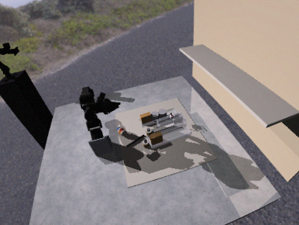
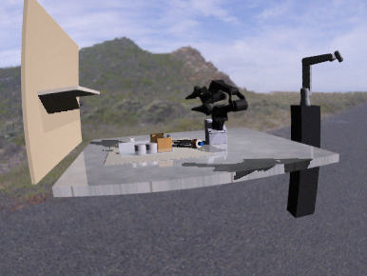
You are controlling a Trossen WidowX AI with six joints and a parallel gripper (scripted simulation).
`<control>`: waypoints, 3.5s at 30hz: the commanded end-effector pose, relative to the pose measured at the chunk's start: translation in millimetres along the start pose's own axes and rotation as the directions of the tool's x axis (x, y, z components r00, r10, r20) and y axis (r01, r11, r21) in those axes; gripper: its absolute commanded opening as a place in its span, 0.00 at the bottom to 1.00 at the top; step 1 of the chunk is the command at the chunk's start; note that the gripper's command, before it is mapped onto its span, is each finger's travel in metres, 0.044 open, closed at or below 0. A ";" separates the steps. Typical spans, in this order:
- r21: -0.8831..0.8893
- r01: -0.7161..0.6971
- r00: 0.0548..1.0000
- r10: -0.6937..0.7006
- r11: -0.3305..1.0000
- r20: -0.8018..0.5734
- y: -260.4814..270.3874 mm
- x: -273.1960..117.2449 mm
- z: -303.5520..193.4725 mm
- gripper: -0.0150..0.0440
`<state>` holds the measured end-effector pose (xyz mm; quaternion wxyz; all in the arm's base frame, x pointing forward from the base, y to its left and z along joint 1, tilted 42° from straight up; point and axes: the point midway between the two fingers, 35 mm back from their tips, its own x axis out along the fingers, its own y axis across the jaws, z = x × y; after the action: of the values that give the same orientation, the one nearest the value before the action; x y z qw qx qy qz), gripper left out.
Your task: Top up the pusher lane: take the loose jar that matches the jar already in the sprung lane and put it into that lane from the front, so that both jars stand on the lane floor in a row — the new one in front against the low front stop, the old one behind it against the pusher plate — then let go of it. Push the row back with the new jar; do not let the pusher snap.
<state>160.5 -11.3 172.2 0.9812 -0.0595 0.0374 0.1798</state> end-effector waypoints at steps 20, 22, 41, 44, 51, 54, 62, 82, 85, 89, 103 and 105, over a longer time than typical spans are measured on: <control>0.688 -0.231 0.591 0.661 0.688 -0.462 -52.6 69.6 -85.8 1.00; 0.725 -0.179 0.515 0.691 0.665 -0.507 -56.2 84.4 -102.7 1.00; 0.740 0.068 0.215 0.714 0.669 -0.666 -48.6 144.0 -187.5 1.00; 0.740 0.068 0.215 0.715 0.669 -0.666 -43.4 144.6 -192.9 1.00; 0.741 0.067 0.216 0.715 0.669 -0.665 -30.4 148.1 -205.2 1.00; 0.741 0.067 0.216 0.715 0.669 -0.665 -30.4 148.1 -205.2 1.00; 0.741 0.067 0.216 0.715 0.668 -0.665 -19.8 150.6 -215.6 1.00; 0.742 0.067 0.216 0.716 0.667 -0.664 0.8 156.7 -234.4 1.00; 0.742 0.067 0.216 0.716 0.667 -0.664 1.6 156.9 -235.1 0.96; 0.742 0.067 0.216 0.716 0.667 -0.664 1.6 156.9 -235.1 0.78; 0.740 0.064 0.217 0.714 0.670 -0.666 0.7 156.6 -235.1 0.39; 0.723 0.045 0.230 0.698 0.689 -0.679 -7.4 153.9 -234.5 0.30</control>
<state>294.5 12.3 -75.0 0.6495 0.1892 0.6700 0.3057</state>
